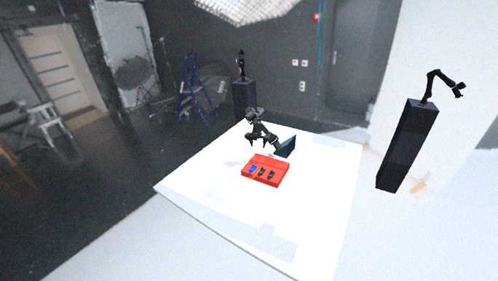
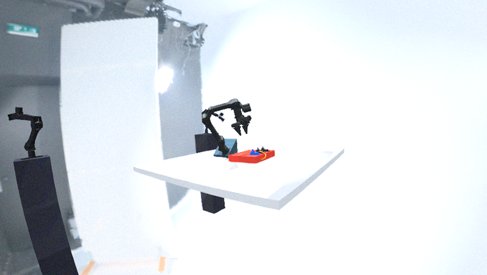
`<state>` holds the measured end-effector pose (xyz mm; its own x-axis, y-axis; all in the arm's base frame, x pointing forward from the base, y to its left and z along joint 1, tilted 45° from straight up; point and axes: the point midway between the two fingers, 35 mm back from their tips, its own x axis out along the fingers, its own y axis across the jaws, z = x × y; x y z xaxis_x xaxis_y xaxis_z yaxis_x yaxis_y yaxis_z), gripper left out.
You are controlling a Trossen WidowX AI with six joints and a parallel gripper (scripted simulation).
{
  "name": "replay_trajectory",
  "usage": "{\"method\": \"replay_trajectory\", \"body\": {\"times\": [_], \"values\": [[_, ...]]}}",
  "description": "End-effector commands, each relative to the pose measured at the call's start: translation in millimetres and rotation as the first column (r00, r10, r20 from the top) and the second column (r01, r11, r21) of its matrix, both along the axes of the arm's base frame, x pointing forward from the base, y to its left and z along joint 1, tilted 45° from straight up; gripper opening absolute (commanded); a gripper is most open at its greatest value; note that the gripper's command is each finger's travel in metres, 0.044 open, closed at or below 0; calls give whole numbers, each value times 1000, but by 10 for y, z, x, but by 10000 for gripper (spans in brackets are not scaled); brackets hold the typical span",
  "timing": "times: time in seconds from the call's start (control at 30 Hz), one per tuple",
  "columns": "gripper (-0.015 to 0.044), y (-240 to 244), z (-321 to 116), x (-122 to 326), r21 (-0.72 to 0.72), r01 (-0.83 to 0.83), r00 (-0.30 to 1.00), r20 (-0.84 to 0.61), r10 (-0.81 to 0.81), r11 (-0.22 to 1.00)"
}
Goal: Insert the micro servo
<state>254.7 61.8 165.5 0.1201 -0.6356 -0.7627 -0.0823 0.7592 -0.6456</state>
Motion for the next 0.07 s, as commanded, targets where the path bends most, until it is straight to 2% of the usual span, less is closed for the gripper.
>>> {"method": "replay_trajectory", "body": {"times": [0.0,0.03], "values": [[440,2,2,-7,2,-3,1000,-7,3,1000],[440,2,2,-7,2,-3,1000,-7,3,1000]]}}
